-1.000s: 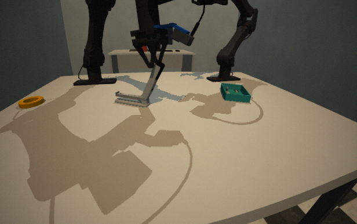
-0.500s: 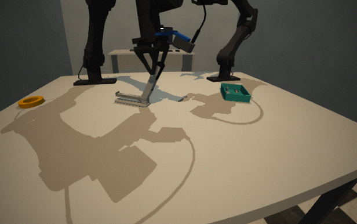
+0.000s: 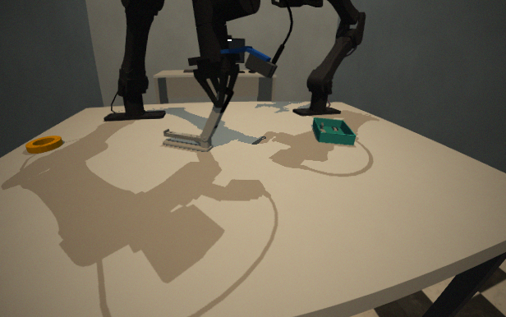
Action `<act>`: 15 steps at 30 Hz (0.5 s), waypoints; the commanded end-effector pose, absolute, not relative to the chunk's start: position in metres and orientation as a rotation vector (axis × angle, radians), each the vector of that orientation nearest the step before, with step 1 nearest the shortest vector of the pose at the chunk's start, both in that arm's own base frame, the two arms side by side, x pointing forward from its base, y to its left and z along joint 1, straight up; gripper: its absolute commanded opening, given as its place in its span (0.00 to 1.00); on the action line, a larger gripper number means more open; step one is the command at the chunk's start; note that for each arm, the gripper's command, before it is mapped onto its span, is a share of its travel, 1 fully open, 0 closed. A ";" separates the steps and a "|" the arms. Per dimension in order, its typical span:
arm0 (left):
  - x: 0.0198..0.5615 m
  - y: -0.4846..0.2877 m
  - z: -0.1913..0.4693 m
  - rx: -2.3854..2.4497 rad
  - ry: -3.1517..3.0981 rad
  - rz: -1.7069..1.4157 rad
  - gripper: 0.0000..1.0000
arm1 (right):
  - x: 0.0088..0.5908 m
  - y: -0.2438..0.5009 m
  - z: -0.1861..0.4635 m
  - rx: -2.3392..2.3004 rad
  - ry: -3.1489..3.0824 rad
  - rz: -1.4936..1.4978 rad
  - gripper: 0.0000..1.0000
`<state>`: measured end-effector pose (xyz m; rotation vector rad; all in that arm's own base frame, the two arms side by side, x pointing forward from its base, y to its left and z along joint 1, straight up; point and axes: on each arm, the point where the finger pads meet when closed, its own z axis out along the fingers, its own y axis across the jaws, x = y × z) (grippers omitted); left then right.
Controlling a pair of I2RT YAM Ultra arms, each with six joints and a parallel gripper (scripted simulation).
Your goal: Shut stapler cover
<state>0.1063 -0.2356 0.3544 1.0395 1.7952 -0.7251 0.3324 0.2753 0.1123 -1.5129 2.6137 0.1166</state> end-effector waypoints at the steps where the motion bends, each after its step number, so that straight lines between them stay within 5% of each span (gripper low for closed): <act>1: 0.106 -0.233 0.368 1.016 1.767 -0.747 1.00 | 0.335 0.278 0.119 -1.494 2.577 0.117 0.29; 10: 0.106 -0.233 0.368 1.016 1.767 -0.747 1.00 | 0.335 0.278 0.119 -1.497 2.576 0.120 0.20; 12: 0.106 -0.233 0.368 1.016 1.767 -0.747 1.00 | 0.334 0.277 0.119 -1.497 2.576 0.120 0.00; 15: 0.106 -0.233 0.368 1.016 1.767 -0.747 1.00 | 0.334 0.275 0.120 -1.492 2.560 0.147 0.00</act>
